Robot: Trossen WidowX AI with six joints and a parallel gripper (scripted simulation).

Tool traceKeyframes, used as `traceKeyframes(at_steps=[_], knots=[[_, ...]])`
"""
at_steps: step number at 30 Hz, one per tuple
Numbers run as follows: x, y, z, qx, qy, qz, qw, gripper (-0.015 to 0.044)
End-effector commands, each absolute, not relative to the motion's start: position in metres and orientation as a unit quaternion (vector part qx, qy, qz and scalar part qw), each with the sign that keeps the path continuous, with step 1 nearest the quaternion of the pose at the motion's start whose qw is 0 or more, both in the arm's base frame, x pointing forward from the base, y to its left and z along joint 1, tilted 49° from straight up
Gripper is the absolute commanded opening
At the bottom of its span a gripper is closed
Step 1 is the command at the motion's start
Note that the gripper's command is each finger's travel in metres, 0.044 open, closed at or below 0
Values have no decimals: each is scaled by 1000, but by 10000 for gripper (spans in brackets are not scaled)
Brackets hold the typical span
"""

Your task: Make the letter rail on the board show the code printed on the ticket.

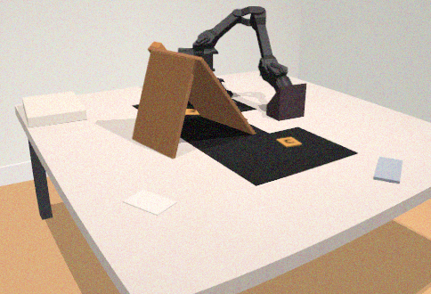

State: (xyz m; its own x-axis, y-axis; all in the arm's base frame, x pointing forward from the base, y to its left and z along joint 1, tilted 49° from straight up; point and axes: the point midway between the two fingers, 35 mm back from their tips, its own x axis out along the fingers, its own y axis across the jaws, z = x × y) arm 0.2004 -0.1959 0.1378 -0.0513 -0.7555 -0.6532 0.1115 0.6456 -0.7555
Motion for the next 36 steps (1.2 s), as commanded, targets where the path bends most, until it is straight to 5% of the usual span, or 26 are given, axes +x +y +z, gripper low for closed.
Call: traceKeyframes(at_steps=[1, 12, 28, 36], knots=[[201, -196, 137, -251, 642, -335, 642, 340], [201, -196, 136, -251, 642, -335, 642, 340], [201, -197, 137, -251, 642, -335, 642, 233], [201, -192, 141, -251, 642, -335, 642, 23]])
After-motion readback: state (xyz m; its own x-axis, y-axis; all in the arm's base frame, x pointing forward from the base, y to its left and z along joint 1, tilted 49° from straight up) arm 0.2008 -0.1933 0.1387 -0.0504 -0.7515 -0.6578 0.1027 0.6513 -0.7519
